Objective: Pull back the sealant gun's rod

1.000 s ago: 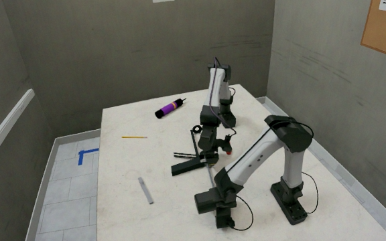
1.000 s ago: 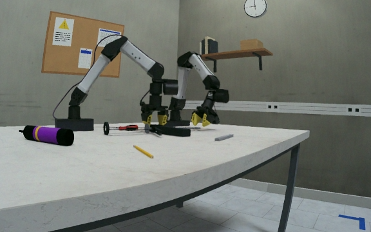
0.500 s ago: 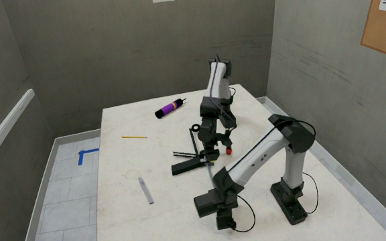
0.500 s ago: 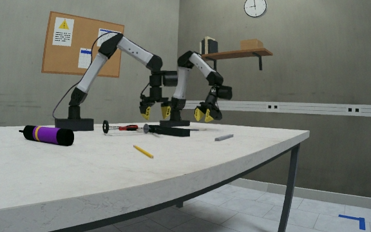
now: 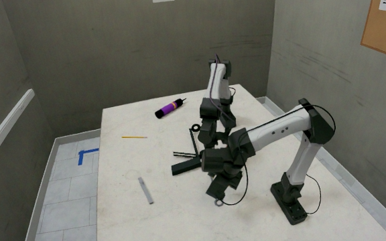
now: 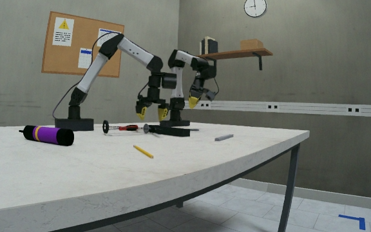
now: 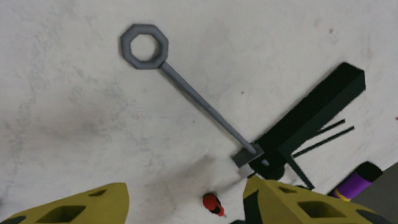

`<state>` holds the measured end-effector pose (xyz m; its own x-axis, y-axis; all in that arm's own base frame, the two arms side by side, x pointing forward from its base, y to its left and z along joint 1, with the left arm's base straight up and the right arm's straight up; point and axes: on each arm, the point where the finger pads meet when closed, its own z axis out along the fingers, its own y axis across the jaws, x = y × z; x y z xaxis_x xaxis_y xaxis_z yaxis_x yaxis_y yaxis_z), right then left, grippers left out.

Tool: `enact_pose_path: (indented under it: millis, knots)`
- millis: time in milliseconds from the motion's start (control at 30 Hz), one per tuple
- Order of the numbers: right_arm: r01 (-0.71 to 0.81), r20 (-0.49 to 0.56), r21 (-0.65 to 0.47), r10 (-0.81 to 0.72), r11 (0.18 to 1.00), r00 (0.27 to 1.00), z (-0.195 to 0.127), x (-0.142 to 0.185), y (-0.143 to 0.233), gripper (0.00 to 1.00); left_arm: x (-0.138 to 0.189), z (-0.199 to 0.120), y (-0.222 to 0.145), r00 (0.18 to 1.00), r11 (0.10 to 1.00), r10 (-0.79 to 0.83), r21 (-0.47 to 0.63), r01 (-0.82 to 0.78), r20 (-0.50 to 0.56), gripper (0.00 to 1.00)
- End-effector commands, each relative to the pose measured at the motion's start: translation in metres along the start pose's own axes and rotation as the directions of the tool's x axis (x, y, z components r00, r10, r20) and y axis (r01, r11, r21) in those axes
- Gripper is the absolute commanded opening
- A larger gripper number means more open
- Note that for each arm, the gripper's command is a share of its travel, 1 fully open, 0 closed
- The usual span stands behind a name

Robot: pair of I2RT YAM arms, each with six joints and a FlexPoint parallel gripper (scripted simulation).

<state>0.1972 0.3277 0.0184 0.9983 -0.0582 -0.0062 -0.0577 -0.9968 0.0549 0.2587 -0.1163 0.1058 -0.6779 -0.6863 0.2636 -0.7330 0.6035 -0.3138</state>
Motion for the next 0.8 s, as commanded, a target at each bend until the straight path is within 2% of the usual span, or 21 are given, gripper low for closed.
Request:
enact_pose_path:
  millis: [0, 100, 233, 467, 533, 633, 767]
  knots:
    - [-0.001, 0.0, -0.005, 0.001, 1.0, 1.0, 0.001, 0.006, -0.003, 1.0, 0.005, -0.017, -0.002, 0.98, 0.982, 0.188, -0.015, -0.188, 0.059, 0.66]
    - [-0.001, 0.0, -0.005, 0.001, 1.0, 1.0, 0.001, 0.006, -0.003, 1.0, 0.027, -0.032, -0.007, 0.925, 0.93, 0.365, -0.003, -0.367, 0.105, 0.66]
    - [-0.001, 0.0, -0.005, 0.001, 1.0, 1.0, 0.001, 0.006, -0.003, 1.0, 0.058, -0.055, -0.009, 0.788, 0.8, 0.59, -0.001, -0.6, 0.175, 0.66]
    - [0.003, -0.005, 0.005, -0.003, 1.0, 1.0, -0.005, 0.003, -0.001, 1.0, 0.105, -0.095, 0.002, 0.435, 0.467, 0.851, -0.044, -0.883, 0.293, 0.66]
    - [0.003, -0.005, 0.005, -0.003, 1.0, 1.0, -0.005, 0.003, -0.001, 1.0, 0.105, -0.095, 0.002, 0.435, 0.467, 0.851, -0.044, -0.883, 0.293, 0.66]
    - [0.003, -0.005, 0.005, -0.003, 1.0, 1.0, -0.005, 0.003, -0.001, 1.0, 0.125, -0.116, 0.015, 0.204, 0.251, 0.913, -0.093, -0.963, 0.352, 0.66]
    - [0.003, -0.005, 0.005, -0.003, 1.0, 1.0, -0.005, 0.003, -0.001, 1.0, 0.144, -0.139, 0.032, -0.031, 0.031, 0.908, -0.142, -0.989, 0.417, 0.66]
